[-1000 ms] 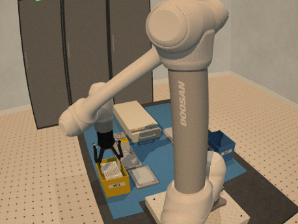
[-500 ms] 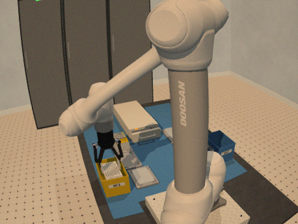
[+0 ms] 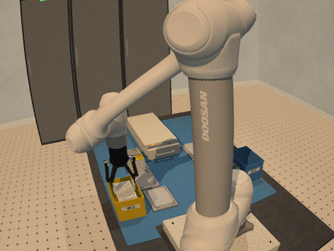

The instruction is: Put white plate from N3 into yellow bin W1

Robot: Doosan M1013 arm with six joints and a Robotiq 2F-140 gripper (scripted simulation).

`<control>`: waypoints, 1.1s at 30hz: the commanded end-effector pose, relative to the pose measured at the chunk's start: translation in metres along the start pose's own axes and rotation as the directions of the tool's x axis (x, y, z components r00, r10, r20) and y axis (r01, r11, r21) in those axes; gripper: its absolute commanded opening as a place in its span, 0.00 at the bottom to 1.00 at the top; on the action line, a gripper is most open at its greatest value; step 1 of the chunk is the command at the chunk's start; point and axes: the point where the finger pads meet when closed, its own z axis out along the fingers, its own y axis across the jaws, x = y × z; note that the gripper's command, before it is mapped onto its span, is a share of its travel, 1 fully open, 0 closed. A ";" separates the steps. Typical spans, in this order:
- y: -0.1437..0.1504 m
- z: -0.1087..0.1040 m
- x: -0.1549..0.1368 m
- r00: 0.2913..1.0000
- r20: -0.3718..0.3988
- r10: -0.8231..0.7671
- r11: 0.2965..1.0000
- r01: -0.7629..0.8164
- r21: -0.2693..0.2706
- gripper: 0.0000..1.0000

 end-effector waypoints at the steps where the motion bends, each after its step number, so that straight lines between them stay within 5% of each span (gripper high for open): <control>1: 0.001 0.005 -0.004 1.000 0.006 0.003 1.000 -0.003 -0.005 0.10; 15: 0.001 0.005 -0.004 1.000 0.006 0.003 1.000 -0.003 -0.005 0.10; 16: 0.001 0.005 -0.004 1.000 0.006 0.003 1.000 -0.003 -0.005 0.70; 33: 0.001 0.005 -0.004 1.000 0.006 0.003 1.000 -0.003 -0.005 0.70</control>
